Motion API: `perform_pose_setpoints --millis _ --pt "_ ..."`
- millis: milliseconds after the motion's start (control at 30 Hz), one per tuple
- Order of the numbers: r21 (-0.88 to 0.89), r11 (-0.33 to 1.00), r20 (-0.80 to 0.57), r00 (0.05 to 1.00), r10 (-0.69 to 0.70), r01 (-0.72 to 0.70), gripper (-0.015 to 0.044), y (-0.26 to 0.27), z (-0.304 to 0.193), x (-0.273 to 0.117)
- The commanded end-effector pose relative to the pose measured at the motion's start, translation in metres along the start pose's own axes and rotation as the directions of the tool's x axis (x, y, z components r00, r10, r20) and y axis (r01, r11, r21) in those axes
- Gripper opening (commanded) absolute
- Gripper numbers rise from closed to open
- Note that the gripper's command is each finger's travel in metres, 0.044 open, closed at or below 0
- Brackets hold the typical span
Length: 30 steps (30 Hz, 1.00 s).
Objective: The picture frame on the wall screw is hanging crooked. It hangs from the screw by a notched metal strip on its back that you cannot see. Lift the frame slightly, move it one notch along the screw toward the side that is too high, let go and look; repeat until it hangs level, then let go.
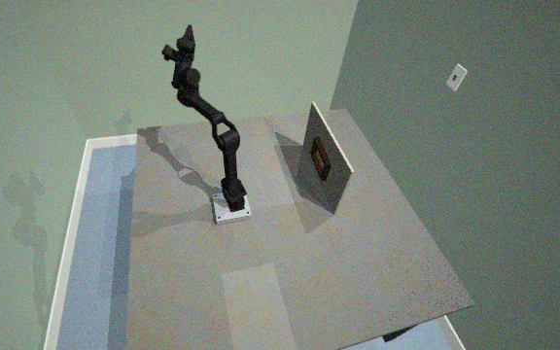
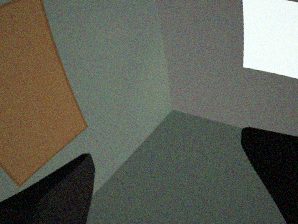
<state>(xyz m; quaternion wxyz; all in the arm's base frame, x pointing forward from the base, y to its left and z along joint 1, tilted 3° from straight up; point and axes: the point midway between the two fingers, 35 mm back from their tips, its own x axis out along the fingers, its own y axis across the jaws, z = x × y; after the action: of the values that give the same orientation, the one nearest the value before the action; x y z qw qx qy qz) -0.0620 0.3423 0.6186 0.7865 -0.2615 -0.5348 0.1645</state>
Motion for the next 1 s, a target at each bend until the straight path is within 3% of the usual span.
perform_pose_setpoints --millis 0,133,400,700,967 --pt "0.010 1.000 -0.003 1.000 0.003 -0.003 0.0374 0.000 -0.002 0.000" --pt "0.214 0.976 -0.064 0.996 0.063 -0.048 0.0269 0.009 -0.045 0.000" --pt "0.637 0.770 -0.262 0.950 0.168 0.039 0.0260 0.021 -0.151 -0.028" --pt "0.799 0.541 -0.424 0.884 0.199 0.262 0.0260 0.023 -0.223 -0.068" --pt "0.808 0.289 -0.574 0.796 0.192 0.513 0.0260 0.022 -0.283 -0.116"
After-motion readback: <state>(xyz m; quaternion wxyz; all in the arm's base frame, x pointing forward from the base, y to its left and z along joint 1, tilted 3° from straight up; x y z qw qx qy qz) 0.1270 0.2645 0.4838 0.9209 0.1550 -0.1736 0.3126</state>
